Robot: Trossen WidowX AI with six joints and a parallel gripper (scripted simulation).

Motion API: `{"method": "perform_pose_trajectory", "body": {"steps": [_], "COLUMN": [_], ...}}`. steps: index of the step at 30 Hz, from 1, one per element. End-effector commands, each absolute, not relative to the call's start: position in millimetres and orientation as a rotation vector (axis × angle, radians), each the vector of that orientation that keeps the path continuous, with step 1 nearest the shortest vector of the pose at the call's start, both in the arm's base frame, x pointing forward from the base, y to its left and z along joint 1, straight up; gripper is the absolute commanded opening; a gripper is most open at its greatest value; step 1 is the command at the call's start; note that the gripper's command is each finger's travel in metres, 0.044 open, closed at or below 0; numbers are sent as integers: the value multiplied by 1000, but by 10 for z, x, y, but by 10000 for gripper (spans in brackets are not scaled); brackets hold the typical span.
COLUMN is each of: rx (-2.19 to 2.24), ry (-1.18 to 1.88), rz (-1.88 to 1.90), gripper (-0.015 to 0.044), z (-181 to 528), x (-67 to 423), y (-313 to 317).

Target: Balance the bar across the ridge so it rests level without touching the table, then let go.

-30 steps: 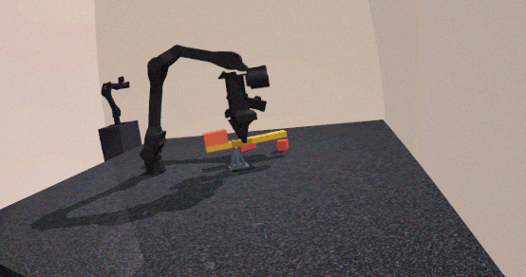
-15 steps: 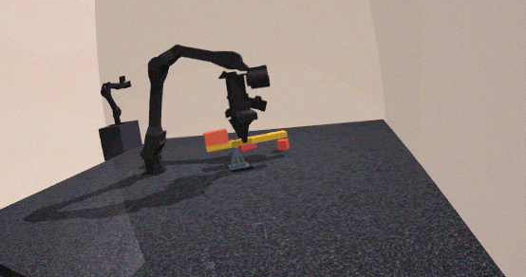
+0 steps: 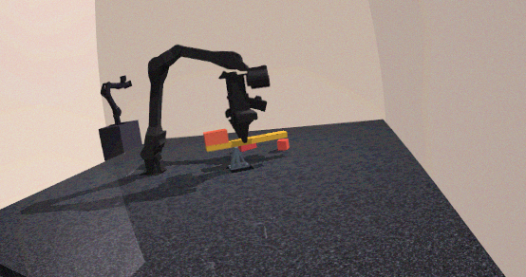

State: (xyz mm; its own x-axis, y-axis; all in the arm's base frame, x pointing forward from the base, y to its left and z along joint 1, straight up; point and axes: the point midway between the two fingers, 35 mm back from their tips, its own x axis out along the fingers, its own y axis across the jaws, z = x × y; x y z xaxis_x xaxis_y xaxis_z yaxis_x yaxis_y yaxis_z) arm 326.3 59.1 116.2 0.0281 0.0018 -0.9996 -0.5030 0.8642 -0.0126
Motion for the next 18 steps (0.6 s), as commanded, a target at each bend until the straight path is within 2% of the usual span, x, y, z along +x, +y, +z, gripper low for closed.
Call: {"method": "perform_pose_trajectory", "body": {"steps": [1,14,18], "rx": [-416,-416,-416], "ry": [1503,1503,1503], "rz": [407,407,407], "gripper": [0,0,105], "z": [1162,1162,1162], "x": [3263,3263,3263], "y": [591,591,591]}}
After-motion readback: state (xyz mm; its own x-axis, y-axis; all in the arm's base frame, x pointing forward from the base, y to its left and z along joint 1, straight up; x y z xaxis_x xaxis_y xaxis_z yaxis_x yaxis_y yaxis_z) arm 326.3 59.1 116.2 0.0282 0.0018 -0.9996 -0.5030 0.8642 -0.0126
